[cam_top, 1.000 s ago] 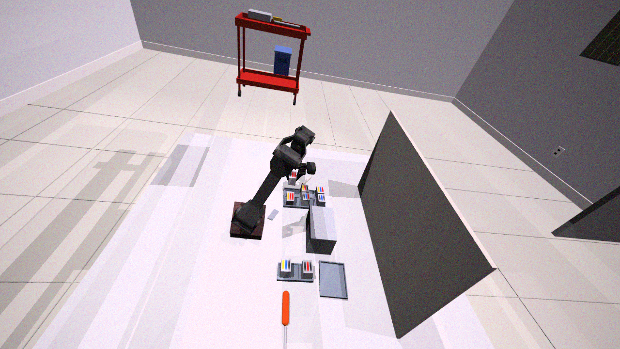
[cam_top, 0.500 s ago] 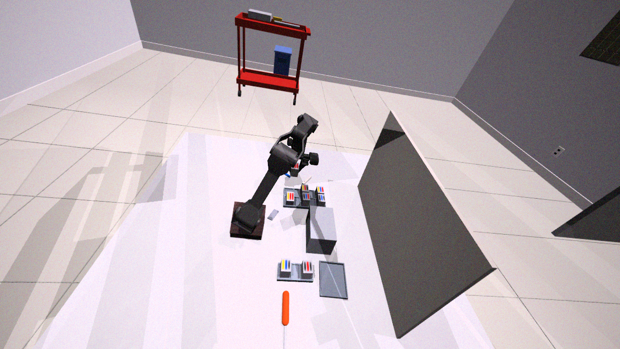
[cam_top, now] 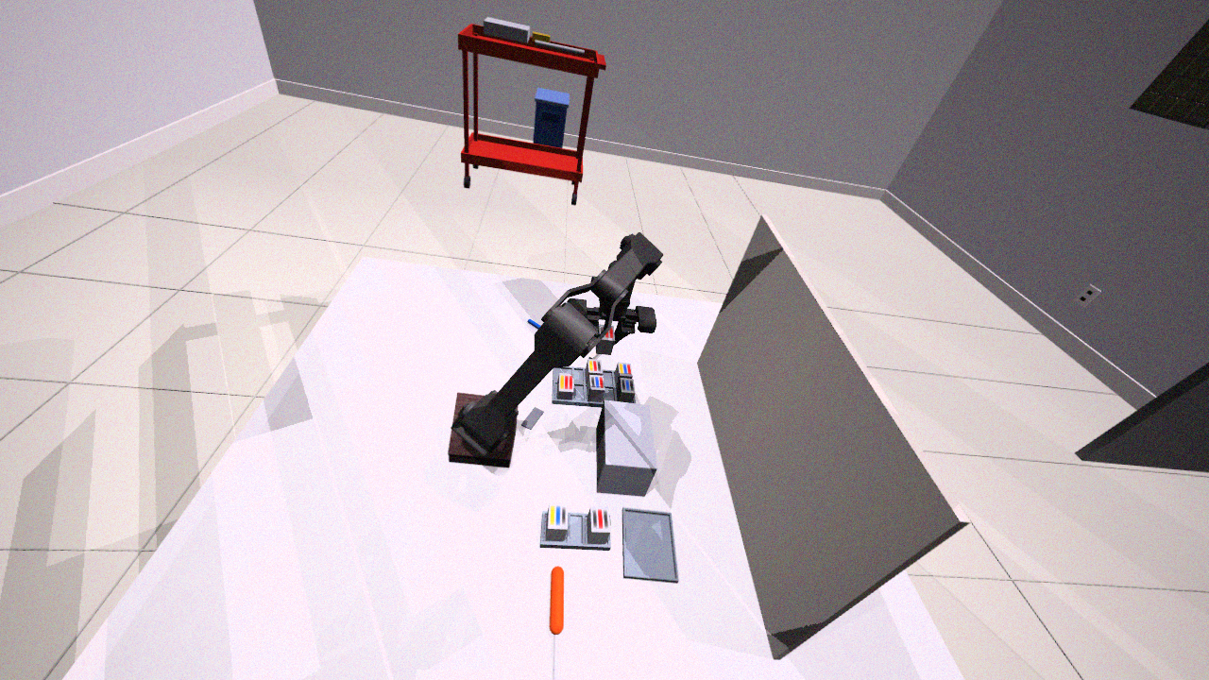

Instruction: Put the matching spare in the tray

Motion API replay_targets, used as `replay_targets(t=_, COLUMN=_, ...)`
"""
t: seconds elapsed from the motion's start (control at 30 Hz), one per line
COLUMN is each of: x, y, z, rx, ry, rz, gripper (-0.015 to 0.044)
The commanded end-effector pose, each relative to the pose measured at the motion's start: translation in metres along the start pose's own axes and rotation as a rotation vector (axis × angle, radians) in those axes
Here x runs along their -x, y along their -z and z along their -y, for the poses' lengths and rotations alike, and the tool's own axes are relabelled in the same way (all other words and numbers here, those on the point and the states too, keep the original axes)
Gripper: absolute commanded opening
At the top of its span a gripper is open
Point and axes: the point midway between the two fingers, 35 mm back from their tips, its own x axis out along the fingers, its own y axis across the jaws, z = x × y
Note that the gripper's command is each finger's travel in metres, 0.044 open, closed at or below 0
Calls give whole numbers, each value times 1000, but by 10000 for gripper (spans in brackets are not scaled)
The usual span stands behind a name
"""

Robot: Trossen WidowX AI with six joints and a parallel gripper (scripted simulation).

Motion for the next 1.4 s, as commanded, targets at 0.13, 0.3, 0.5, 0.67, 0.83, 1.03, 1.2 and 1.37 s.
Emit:
replay_targets(t=0.13, x=9, y=47, z=39, rx=10, ry=29, rz=22, gripper=0)
replay_targets(t=0.3, x=11, y=83, z=59, rx=-59, ry=29, rz=24, gripper=0)
replay_targets(t=0.5, x=13, y=116, z=75, rx=-77, ry=32, rz=21, gripper=0)
replay_targets(t=0.67, x=14, y=156, z=90, rx=-63, ry=37, rz=13, gripper=0)
replay_targets(t=0.83, x=13, y=198, z=101, rx=-50, ry=40, rz=-2, gripper=0)
replay_targets(t=1.03, x=11, y=251, z=107, rx=-35, ry=38, rz=-27, gripper=0)
replay_targets(t=1.2, x=9, y=296, z=107, rx=-24, ry=31, rz=-54, gripper=0)
replay_targets(t=1.37, x=7, y=341, z=100, rx=-13, ry=17, rz=-86, gripper=0)
